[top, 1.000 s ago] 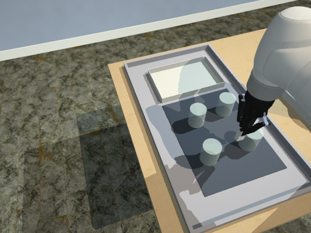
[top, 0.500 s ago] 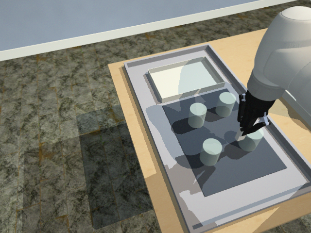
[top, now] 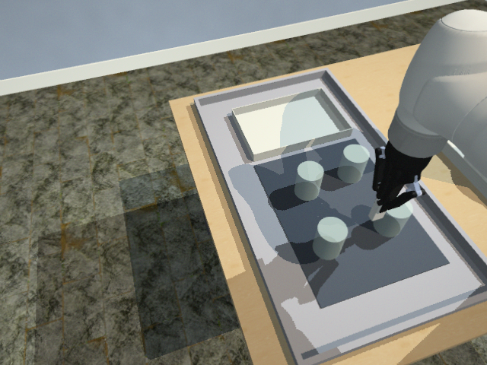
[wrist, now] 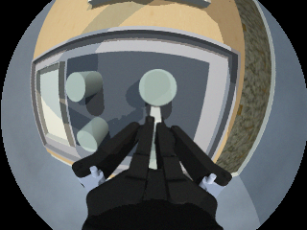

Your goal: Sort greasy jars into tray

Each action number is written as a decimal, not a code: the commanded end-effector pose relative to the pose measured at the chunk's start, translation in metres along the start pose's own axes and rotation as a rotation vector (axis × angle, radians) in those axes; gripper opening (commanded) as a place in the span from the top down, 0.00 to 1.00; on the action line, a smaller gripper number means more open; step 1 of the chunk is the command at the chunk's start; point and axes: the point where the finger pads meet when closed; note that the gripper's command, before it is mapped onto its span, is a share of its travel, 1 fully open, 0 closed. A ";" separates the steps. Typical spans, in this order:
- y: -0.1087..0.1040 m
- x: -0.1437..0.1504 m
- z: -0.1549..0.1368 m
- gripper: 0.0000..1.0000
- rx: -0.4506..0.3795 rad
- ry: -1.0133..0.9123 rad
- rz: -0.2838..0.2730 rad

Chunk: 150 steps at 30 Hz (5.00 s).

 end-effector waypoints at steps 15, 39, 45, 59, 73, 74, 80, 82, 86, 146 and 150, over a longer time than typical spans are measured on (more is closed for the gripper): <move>0.000 0.000 0.002 1.00 0.000 0.000 0.000; 0.000 0.001 0.005 1.00 0.000 0.000 0.000; 0.000 0.001 0.005 1.00 0.000 0.000 0.000; -0.001 0.001 0.007 1.00 0.000 0.000 0.000; -0.002 0.002 0.009 1.00 0.000 0.000 0.000; -0.002 0.002 0.009 1.00 0.000 0.000 0.000; -0.003 0.002 0.009 1.00 0.000 0.000 0.000; -0.003 0.002 0.010 1.00 0.000 0.000 0.000; -0.003 0.002 0.010 1.00 0.000 0.000 0.000; -0.002 -0.001 -0.006 1.00 0.000 0.000 0.000; 0.000 -0.002 -0.011 1.00 0.000 0.000 0.000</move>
Point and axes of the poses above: the point where the finger pads meet when closed, its own y axis out along the fingers, its own x axis across the jaws, z = x × y, and after that the axes turned 12 degrees about -y, right-handed
